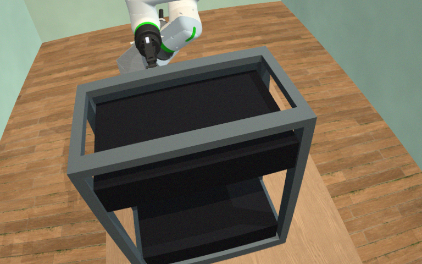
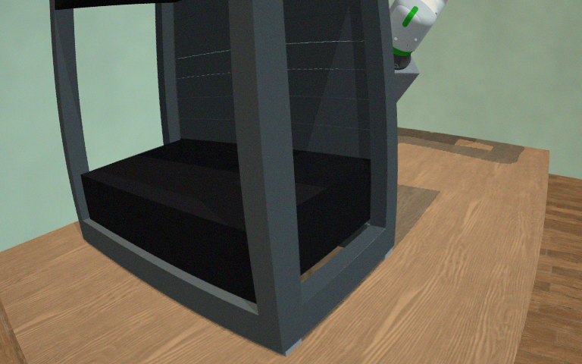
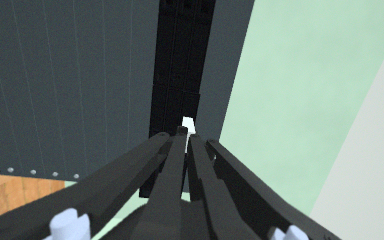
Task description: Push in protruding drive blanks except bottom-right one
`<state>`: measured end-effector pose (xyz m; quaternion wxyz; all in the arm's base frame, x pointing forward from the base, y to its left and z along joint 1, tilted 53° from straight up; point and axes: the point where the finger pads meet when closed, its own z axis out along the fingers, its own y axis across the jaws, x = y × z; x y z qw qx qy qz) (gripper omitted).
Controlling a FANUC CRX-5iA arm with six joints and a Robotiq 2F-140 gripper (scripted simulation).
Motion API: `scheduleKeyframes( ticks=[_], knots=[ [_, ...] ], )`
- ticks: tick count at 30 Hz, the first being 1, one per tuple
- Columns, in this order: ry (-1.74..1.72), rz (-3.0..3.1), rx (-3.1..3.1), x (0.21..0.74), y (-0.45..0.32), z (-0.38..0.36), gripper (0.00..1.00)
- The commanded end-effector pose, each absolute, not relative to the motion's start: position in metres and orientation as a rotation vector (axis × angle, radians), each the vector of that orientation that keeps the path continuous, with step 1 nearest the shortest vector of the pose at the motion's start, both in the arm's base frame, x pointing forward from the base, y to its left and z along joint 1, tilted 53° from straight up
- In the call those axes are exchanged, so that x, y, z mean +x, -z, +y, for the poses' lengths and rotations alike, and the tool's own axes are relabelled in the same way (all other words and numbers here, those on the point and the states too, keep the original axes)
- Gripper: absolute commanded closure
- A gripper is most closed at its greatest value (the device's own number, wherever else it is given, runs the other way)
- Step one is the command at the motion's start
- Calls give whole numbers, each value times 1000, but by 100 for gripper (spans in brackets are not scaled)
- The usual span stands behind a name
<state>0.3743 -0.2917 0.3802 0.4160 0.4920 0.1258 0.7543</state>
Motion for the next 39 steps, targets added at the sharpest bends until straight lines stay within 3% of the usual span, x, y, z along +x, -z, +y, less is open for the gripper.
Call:
scheduleKeyframes(
  ticks=[1, 39],
  knots=[
    [-1894, 316, 1235, 375, -381, -292, 100],
    [-1894, 316, 1235, 391, -390, -297, 100]
  ],
)
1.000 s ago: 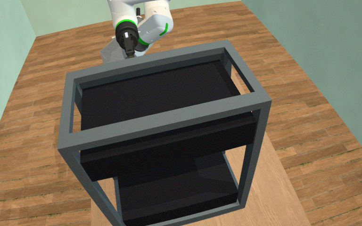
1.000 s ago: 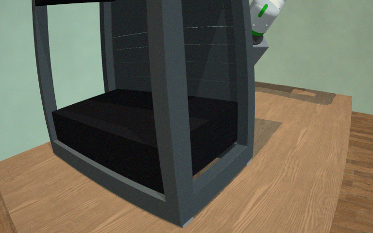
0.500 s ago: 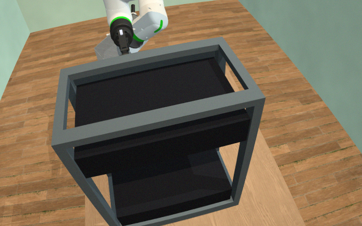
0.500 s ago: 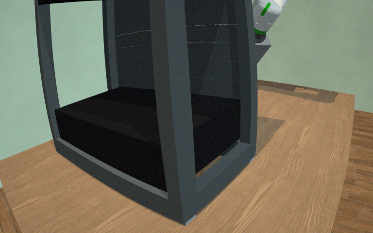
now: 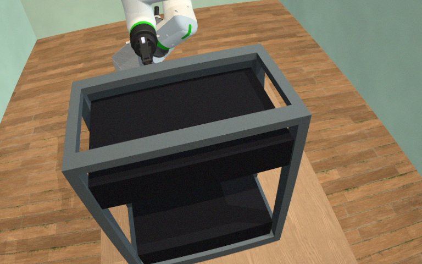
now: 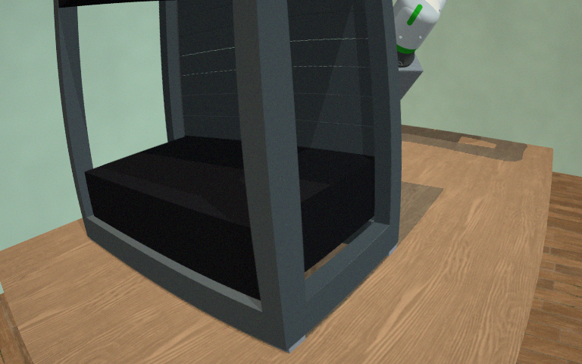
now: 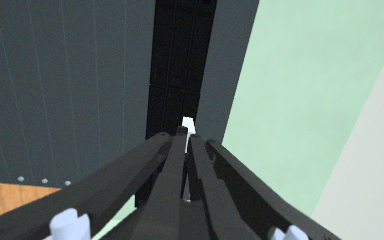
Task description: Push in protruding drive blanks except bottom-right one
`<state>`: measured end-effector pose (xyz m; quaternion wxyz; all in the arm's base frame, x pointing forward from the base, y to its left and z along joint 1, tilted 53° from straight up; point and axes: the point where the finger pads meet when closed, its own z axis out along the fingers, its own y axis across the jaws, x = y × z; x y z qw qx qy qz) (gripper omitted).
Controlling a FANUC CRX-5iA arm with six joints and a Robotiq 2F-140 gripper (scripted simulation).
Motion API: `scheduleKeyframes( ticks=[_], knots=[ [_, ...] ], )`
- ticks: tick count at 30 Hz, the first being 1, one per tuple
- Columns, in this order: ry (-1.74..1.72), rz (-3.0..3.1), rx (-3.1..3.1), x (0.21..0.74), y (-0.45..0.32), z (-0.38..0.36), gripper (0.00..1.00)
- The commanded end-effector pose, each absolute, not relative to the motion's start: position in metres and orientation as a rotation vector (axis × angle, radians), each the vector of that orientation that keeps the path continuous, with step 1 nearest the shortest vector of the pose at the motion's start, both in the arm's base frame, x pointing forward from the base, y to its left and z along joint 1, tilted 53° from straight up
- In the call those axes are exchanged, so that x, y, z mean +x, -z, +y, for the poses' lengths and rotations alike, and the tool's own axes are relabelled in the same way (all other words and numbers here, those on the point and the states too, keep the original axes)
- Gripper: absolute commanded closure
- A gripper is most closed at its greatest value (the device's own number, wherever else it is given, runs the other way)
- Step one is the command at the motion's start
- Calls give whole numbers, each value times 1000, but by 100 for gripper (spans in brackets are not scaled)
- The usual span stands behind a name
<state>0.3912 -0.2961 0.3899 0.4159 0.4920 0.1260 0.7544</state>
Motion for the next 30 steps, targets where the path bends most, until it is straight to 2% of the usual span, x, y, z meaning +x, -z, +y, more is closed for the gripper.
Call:
scheduleKeyframes(
  ticks=[1, 30],
  knots=[
    [-1894, 316, 1235, 391, -390, -297, 100],
    [-1894, 316, 1235, 396, -393, -298, 100]
  ],
)
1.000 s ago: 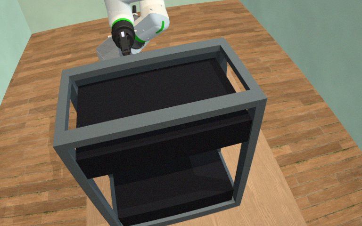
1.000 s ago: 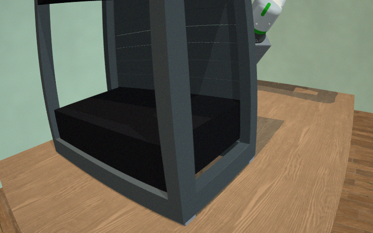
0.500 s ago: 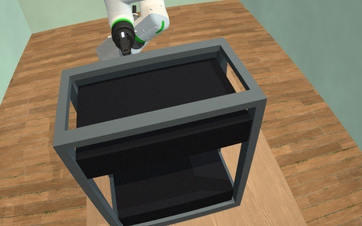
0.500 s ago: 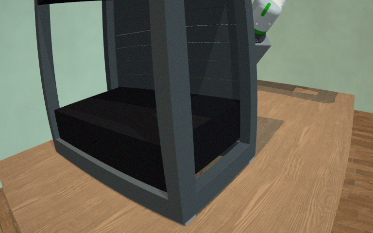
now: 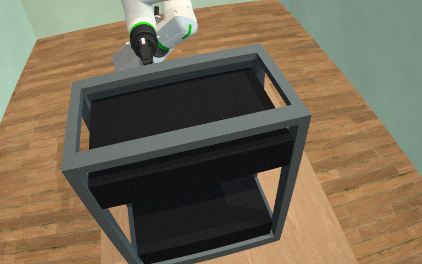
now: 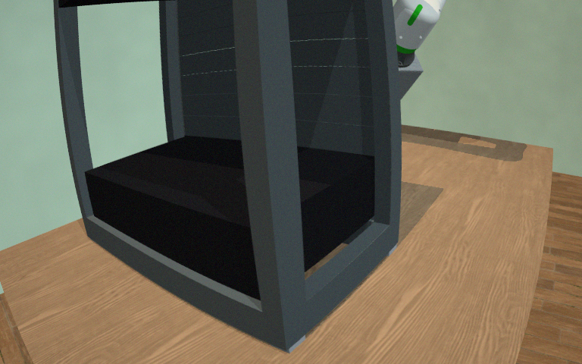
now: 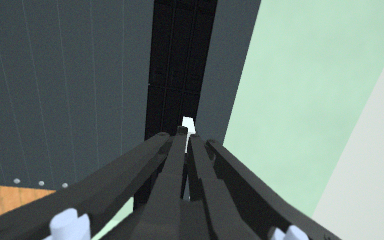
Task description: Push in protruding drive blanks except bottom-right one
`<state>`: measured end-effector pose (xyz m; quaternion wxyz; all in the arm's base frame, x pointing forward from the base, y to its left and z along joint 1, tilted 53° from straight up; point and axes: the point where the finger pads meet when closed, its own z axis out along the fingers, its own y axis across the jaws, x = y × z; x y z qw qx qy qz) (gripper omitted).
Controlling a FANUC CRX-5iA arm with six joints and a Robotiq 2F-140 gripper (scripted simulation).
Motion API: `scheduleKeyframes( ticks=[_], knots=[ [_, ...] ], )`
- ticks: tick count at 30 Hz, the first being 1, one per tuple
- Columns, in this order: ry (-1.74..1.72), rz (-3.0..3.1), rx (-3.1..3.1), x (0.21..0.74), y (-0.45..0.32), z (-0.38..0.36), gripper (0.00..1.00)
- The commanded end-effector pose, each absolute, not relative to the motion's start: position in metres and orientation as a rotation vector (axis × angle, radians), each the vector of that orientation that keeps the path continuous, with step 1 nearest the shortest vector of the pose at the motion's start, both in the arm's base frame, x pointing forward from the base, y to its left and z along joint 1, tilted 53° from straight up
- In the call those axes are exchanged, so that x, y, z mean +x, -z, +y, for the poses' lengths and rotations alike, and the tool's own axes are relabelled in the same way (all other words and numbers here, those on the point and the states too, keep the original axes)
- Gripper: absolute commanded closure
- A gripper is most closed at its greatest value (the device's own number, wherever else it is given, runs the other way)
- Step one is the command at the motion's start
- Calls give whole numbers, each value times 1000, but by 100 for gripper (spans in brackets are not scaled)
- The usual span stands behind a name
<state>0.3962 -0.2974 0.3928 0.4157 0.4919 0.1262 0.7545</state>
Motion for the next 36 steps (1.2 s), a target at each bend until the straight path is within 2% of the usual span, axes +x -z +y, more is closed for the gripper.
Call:
scheduleKeyframes(
  ticks=[1, 36],
  knots=[
    [-1894, 316, 1235, 396, -393, -298, 100],
    [-1894, 316, 1235, 401, -396, -300, 100]
  ],
)
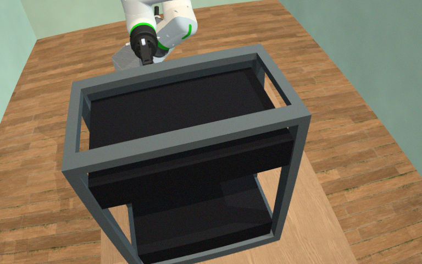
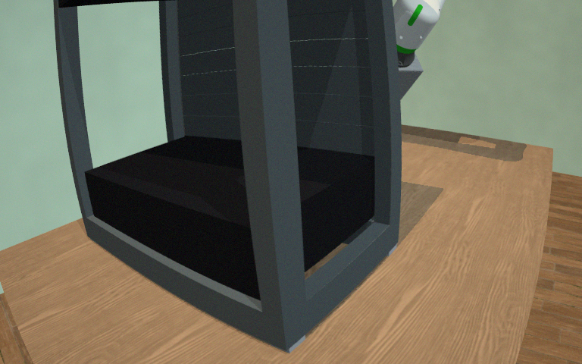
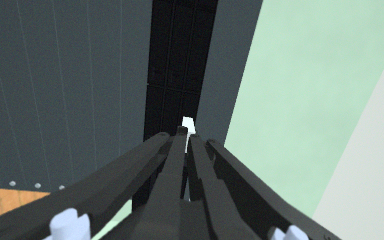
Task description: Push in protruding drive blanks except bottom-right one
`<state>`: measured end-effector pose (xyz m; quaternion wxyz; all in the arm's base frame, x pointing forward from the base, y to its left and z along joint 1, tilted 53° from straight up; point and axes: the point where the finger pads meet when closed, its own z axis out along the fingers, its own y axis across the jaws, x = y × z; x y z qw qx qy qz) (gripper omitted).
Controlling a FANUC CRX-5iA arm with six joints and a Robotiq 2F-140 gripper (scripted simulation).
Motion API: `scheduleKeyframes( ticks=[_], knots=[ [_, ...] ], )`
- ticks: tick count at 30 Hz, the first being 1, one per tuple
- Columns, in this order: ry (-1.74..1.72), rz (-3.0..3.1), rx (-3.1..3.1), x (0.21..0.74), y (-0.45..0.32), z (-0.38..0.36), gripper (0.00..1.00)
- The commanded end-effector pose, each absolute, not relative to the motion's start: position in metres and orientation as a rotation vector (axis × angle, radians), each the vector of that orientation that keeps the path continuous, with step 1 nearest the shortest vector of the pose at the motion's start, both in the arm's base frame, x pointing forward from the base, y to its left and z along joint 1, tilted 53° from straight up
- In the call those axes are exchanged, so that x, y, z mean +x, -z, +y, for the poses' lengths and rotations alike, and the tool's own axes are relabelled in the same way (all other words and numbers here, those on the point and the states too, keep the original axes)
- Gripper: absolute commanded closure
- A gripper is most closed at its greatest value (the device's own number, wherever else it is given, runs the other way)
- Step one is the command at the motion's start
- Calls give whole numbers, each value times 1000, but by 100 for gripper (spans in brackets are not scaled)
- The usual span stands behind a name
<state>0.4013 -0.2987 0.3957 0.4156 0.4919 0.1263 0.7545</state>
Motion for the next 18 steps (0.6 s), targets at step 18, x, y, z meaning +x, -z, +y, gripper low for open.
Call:
scheduleKeyframes(
  ticks=[18],
  knots=[
    [-1894, 316, 1235, 403, -397, -300, 100]
  ],
)
